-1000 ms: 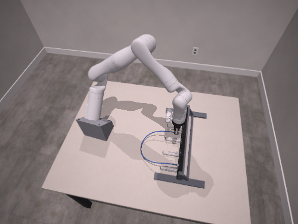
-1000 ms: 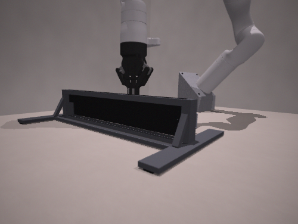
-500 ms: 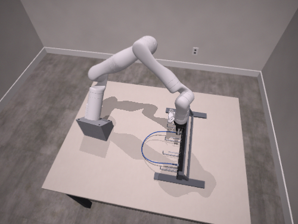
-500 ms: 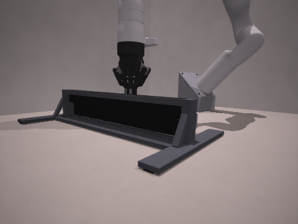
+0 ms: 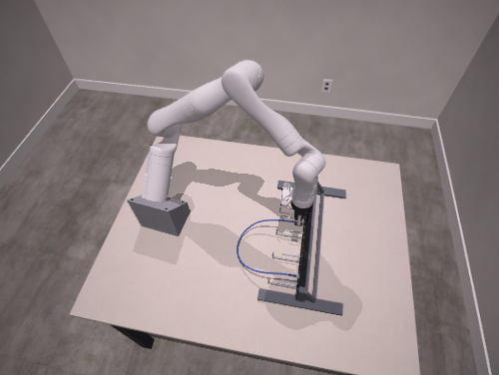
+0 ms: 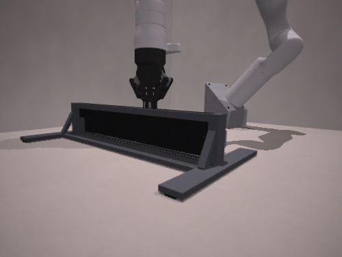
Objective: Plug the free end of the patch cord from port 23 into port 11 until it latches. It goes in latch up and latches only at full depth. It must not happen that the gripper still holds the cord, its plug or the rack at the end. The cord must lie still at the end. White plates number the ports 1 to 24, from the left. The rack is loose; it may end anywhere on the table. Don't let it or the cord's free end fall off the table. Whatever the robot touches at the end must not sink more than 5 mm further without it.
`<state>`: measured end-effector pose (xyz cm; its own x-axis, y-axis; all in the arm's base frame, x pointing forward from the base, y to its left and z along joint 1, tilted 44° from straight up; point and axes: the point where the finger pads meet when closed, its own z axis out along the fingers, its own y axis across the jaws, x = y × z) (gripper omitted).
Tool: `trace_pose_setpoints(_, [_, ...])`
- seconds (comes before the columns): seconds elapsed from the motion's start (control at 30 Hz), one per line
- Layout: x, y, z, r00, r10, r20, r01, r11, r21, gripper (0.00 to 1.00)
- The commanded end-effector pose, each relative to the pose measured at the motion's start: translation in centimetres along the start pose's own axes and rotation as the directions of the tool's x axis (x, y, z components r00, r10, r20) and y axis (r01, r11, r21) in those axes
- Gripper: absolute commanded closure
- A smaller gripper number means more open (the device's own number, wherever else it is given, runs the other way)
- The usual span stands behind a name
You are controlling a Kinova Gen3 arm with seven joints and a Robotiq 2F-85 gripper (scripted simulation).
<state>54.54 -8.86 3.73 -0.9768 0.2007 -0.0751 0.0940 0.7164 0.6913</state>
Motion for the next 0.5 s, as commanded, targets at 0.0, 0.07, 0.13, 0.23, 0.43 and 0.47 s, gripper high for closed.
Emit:
trace_pose_setpoints(0.0, [-0.09, -0.05, -0.12, 1.000, 0.000, 0.002, 0.000, 1.000, 0.001, 1.00])
trace_pose_setpoints(0.07, [-0.13, -0.05, -0.12, 1.000, 0.000, 0.002, 0.000, 1.000, 0.001, 1.00])
trace_pose_setpoints(0.13, [-0.18, -0.05, -0.12, 1.000, 0.000, 0.002, 0.000, 1.000, 0.001, 1.00])
trace_pose_setpoints(0.23, [-0.23, -0.05, -0.12, 1.000, 0.000, 0.002, 0.000, 1.000, 0.001, 1.00])
trace_pose_setpoints(0.43, [-0.24, -0.05, -0.12, 1.000, 0.000, 0.002, 0.000, 1.000, 0.001, 1.00])
trace_pose_setpoints(0.47, [-0.24, -0.05, -0.12, 1.000, 0.000, 0.002, 0.000, 1.000, 0.001, 1.00])
